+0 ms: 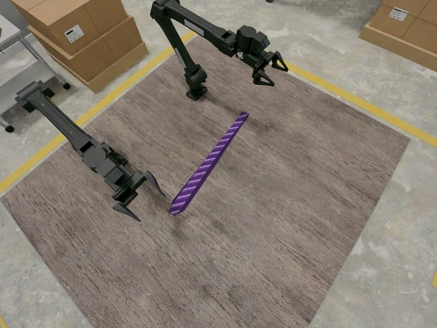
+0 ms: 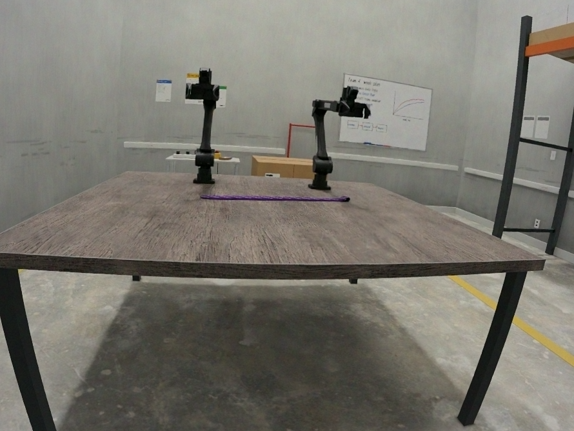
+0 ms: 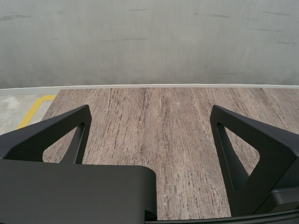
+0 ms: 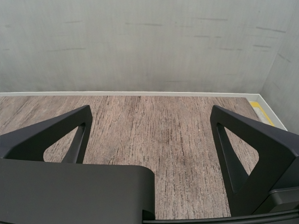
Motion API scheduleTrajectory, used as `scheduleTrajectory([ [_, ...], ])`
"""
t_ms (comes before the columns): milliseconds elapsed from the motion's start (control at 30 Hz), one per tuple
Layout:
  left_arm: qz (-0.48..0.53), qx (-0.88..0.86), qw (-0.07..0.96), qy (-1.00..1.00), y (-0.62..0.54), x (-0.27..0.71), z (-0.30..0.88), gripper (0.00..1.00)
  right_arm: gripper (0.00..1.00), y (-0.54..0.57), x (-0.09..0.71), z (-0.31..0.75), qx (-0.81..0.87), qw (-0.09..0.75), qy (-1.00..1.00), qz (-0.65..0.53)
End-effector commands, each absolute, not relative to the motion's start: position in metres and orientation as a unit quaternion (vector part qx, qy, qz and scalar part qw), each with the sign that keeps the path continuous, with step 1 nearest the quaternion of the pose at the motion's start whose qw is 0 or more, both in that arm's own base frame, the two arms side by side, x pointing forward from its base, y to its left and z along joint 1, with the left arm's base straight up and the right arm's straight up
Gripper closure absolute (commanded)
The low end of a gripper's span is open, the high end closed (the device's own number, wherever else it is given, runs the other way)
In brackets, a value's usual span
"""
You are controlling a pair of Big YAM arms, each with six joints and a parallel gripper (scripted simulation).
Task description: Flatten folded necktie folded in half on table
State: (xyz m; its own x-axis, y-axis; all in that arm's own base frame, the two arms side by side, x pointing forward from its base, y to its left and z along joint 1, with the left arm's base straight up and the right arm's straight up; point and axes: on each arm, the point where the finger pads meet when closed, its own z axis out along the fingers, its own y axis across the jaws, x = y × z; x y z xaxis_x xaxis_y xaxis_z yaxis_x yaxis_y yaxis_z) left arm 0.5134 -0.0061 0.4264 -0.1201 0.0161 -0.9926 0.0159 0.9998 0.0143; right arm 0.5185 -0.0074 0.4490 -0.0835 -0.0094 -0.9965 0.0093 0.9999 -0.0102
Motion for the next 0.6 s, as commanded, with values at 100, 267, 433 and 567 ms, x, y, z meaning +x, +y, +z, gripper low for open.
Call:
scheduleTrajectory([
  [100, 0.001, 0.0, 0.698, 0.716, -0.0003, 0.521, 0.479, 0.0, 0.0, -0.0003, 0.5207, 0.4813, 0.0, 0.7, 0.714, 0.001],
  [267, 0.001, 0.0, 0.698, 0.716, -0.0003, 0.521, 0.479, 0.0, 0.0, -0.0003, 0.5207, 0.4813, 0.0, 0.7, 0.714, 0.001],
  [433, 0.001, 0.0, 0.697, 0.717, -0.0002, 0.5204, 0.4777, 0.03, 0.0, -0.0003, 0.5207, 0.4813, 0.0, 0.7, 0.714, 0.001],
  [567, 0.001, -0.001, 0.693, 0.721, 0.0004, 0.5178, 0.4718, 0.07, 0.0, -0.0003, 0.5207, 0.4813, 0.0, 0.7, 0.714, 0.001],
])
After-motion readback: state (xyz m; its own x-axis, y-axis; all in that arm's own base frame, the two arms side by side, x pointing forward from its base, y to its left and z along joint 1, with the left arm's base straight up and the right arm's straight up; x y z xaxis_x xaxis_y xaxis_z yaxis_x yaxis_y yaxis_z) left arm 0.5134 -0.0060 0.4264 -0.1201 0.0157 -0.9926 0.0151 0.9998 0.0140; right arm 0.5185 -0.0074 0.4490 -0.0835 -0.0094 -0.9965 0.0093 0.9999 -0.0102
